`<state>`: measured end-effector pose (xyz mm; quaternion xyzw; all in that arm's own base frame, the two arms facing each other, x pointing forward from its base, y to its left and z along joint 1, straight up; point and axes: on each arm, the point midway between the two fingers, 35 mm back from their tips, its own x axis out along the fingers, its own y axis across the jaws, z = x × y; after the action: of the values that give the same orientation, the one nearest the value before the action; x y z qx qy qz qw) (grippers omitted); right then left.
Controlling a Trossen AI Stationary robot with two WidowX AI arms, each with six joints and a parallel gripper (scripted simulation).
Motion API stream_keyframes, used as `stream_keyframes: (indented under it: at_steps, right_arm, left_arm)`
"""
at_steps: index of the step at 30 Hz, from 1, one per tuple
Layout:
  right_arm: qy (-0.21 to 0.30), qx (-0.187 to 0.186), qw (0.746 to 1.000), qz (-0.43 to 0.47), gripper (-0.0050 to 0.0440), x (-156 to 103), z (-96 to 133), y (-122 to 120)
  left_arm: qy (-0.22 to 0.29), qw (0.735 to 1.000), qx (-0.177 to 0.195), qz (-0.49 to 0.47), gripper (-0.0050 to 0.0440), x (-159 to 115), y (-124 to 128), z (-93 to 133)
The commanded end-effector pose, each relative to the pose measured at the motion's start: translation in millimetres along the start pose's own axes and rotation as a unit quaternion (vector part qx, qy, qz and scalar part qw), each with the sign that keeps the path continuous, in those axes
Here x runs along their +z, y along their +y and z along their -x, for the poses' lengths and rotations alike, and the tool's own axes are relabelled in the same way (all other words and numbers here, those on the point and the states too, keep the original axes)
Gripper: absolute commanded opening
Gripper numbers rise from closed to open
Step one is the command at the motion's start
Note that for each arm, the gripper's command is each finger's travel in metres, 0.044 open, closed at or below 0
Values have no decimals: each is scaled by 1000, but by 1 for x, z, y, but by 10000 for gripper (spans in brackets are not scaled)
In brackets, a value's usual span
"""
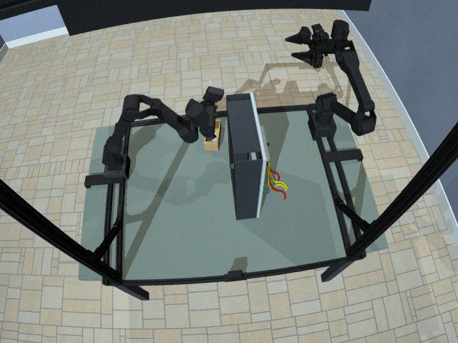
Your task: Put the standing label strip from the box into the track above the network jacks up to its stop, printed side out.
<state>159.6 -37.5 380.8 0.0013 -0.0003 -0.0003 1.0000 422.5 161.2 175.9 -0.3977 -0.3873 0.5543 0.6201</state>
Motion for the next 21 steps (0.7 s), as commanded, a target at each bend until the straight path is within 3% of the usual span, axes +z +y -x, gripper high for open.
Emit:
stream_keyframes:
  at_steps: [1, 21]
  right_arm:
    - [-1, 0, 1000, 4, 440, 2, 0, 1]
    - [-1, 0, 1000, 4, 440, 2, 0, 1]
  left_arm:
    - [-5, 1000, 3, 20, -50, 4, -1, 3]
    - [-18, 997, 15, 70, -50, 12, 6, 9]
